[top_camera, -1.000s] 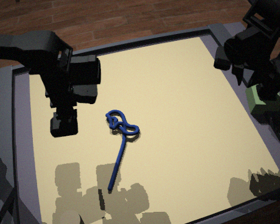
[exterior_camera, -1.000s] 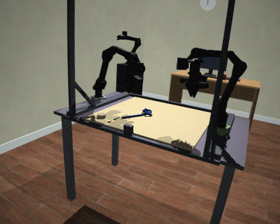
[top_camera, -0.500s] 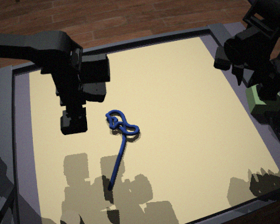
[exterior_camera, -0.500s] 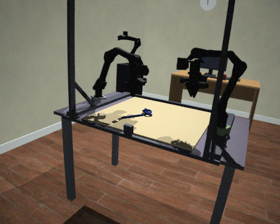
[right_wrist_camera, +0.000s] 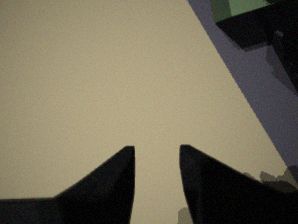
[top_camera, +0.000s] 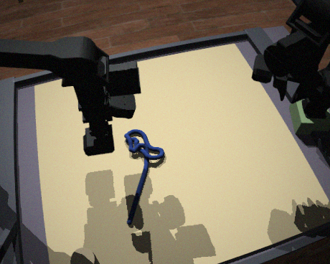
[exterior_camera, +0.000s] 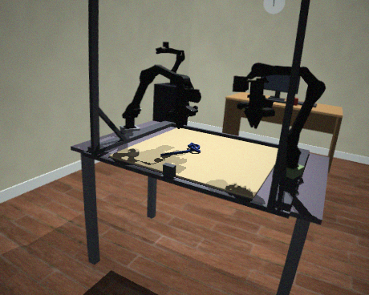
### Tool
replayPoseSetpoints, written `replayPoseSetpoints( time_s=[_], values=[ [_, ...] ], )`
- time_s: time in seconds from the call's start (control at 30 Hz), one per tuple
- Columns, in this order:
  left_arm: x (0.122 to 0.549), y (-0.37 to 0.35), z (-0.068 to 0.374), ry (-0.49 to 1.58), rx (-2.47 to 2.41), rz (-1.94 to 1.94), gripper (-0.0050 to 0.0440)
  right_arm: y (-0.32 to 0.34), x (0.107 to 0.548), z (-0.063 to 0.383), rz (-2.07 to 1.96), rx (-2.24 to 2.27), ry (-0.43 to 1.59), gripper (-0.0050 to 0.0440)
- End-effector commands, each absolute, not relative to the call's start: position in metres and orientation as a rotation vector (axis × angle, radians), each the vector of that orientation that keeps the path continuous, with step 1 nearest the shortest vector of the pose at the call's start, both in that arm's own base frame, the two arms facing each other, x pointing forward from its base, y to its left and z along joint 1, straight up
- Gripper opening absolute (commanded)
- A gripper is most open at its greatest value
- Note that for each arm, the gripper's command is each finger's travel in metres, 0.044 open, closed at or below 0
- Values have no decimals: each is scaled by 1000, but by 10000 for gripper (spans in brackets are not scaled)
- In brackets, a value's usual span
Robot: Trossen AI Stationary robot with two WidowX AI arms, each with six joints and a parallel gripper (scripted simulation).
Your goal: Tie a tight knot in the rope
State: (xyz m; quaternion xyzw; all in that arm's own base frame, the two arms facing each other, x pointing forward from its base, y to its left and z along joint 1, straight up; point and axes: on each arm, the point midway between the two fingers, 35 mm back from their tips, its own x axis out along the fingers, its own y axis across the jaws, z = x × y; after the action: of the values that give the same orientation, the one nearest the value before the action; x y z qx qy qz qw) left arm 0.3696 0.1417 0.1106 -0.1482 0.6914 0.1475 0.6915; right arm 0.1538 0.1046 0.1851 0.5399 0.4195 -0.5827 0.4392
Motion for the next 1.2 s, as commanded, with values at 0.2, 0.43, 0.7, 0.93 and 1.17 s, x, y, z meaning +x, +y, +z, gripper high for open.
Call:
replayPoseSetpoints(
  time_s=[0.2, 0.43, 0.7, 0.93, 1.17],
  values=[
    [382, 158, 110, 1515, -325, 333, 100, 104, 154, 188, -1437, 1353, 1036, 100],
    [389, 168, 103, 1514, -324, 334, 100, 104, 154, 188, -1437, 1353, 1036, 100],
    [397, 179, 95, 1514, -324, 334, 100, 104, 154, 188, -1437, 1353, 1036, 100],
    [403, 186, 90, 1513, -323, 335, 100, 104, 154, 188, -1437, 1353, 1036, 100],
    [409, 195, 84, 1513, -323, 335, 100, 104, 154, 188, -1437, 1353, 1036, 100]
  ],
)
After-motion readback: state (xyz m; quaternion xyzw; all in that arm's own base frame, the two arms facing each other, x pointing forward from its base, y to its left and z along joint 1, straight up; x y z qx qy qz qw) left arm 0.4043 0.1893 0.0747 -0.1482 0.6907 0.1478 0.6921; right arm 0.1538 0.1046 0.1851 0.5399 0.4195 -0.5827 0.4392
